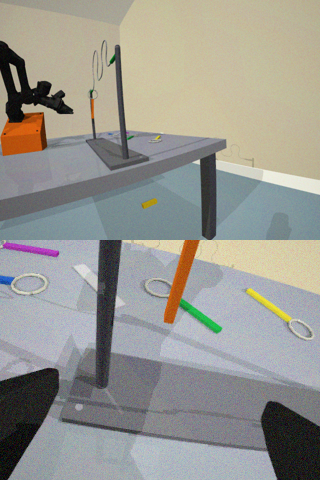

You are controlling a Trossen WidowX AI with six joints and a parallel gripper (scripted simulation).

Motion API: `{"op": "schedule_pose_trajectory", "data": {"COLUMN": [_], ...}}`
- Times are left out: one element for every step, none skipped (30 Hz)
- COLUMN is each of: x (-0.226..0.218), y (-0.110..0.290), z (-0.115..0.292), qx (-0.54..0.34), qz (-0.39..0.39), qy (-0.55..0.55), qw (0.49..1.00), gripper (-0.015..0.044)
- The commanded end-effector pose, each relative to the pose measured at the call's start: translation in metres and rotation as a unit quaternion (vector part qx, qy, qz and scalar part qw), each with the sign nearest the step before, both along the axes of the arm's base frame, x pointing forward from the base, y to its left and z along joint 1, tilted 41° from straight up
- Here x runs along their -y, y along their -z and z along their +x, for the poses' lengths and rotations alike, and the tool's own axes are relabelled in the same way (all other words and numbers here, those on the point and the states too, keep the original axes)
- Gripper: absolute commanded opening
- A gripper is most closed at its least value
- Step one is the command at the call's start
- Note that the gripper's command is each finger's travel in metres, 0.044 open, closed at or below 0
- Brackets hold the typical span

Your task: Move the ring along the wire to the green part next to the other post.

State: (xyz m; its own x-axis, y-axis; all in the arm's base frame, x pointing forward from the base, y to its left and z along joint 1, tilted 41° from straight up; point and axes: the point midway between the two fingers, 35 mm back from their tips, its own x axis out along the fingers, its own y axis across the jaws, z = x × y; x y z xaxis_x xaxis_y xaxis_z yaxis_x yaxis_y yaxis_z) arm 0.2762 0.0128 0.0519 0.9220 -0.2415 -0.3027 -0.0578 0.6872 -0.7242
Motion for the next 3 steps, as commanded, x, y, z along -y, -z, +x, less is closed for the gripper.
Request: {"op": "schedule_pose_trajectory", "data": {"x": [0.0013,0.0013,0.0013], "y": [0.0012,0.0012,0.0012], "z": [-0.0015,-0.0015,-0.0015], "qx": [-0.003,-0.003,-0.003], "qz": [-0.001,-0.001,-0.001], "qy": [0.003,0.003,0.003], "qw": [1.000,1.000,1.000], "gripper": [0.0440,0.0440,0.0440]}}
